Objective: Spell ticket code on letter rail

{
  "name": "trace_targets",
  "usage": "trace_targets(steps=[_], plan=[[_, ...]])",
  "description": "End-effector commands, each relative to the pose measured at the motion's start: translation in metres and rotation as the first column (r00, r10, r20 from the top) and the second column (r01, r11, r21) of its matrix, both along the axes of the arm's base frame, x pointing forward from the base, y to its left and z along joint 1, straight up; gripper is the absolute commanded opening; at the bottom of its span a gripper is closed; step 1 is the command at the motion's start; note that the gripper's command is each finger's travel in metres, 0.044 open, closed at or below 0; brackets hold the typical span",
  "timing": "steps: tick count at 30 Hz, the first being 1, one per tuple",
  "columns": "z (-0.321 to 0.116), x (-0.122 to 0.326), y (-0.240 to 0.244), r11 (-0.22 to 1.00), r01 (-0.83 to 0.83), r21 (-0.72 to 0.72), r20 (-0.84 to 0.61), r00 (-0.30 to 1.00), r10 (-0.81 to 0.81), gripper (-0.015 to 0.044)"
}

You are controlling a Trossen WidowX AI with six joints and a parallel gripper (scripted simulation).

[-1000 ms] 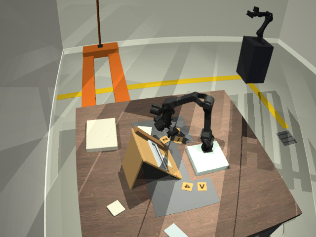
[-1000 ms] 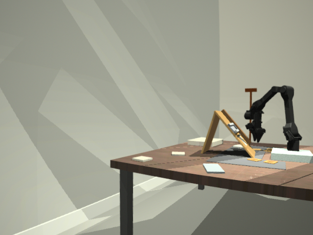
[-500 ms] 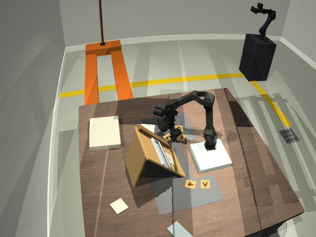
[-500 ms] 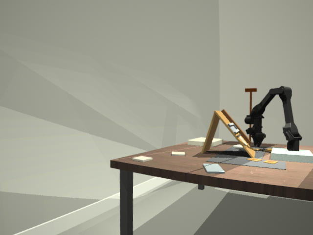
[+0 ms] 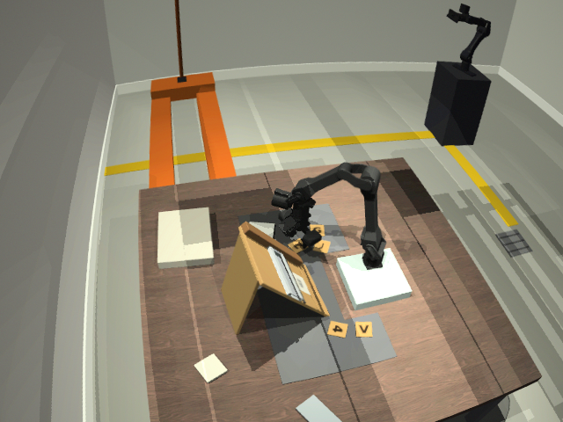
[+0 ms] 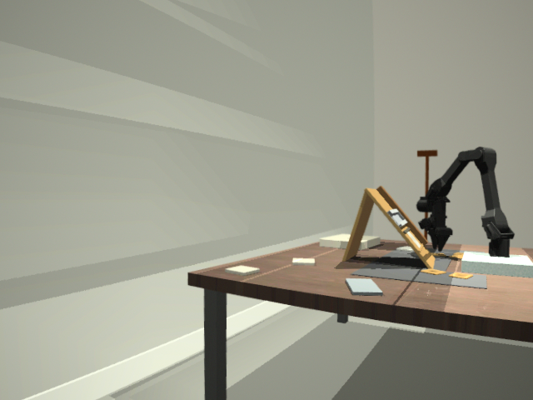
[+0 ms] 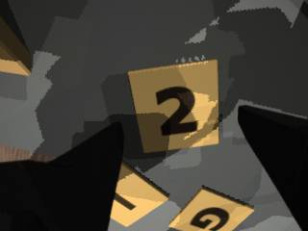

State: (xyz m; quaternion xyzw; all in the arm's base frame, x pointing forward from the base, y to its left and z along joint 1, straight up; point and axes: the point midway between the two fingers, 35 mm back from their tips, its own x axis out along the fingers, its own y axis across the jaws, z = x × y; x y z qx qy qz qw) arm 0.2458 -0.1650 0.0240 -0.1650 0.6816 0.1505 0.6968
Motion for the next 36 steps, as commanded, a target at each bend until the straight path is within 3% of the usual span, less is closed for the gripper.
trace_targets(steps=[1, 36], plan=[[-0.001, 0.0, 0.0, 1.0, -0.002, -0.001, -0.003, 1.0, 0.002, 0.034], [-0.02, 0.0, -0.001, 1.0, -0.002, -0.001, -0.003, 1.0, 0.002, 0.034]])
